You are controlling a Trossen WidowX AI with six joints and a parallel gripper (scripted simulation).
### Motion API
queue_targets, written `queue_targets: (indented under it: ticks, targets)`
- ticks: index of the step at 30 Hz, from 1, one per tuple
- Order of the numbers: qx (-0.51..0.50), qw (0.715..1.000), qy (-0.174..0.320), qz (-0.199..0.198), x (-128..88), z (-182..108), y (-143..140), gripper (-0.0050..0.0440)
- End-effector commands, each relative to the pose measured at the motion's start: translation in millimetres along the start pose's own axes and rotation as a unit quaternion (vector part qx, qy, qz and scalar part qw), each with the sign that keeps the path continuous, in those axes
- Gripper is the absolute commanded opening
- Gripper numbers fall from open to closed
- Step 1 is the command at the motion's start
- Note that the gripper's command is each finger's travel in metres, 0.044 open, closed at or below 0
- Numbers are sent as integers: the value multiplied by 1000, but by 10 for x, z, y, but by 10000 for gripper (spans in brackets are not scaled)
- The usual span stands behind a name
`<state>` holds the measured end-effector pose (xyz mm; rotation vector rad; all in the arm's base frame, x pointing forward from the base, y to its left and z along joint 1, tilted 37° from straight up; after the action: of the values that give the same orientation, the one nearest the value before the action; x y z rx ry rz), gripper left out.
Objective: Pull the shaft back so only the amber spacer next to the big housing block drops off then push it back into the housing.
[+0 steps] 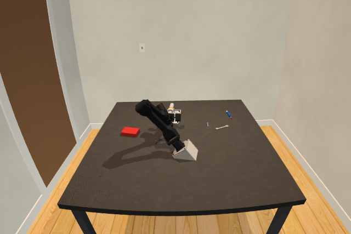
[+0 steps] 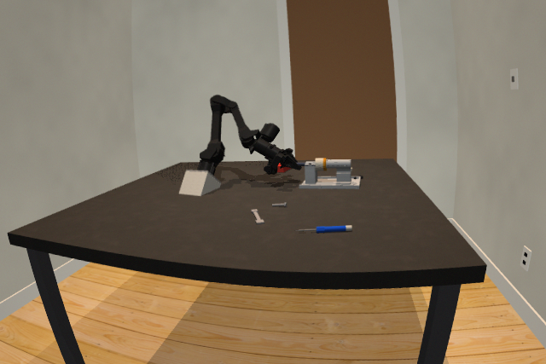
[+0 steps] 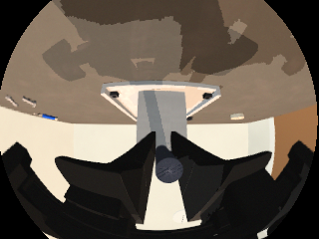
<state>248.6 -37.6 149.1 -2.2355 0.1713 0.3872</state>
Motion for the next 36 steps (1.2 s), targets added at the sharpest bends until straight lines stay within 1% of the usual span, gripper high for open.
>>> queue_targets:
  ticks: [1, 36]
  targets:
    - [2, 1000, 1, 1, -21, 12, 8, 0]
    - [2, 1000, 1, 1, -54, 31, 11, 0]
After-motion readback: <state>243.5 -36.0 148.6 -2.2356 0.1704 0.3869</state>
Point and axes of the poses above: the point midway between the two fingers, 35 mm back from their tips, its own x axis out along the fingers, its own y axis across the jaws, z = x × y, the point moved 10 cm from there along -x, back along the fingers, and after that the axes turned 11 degrees about x, right-handed, at the moved point
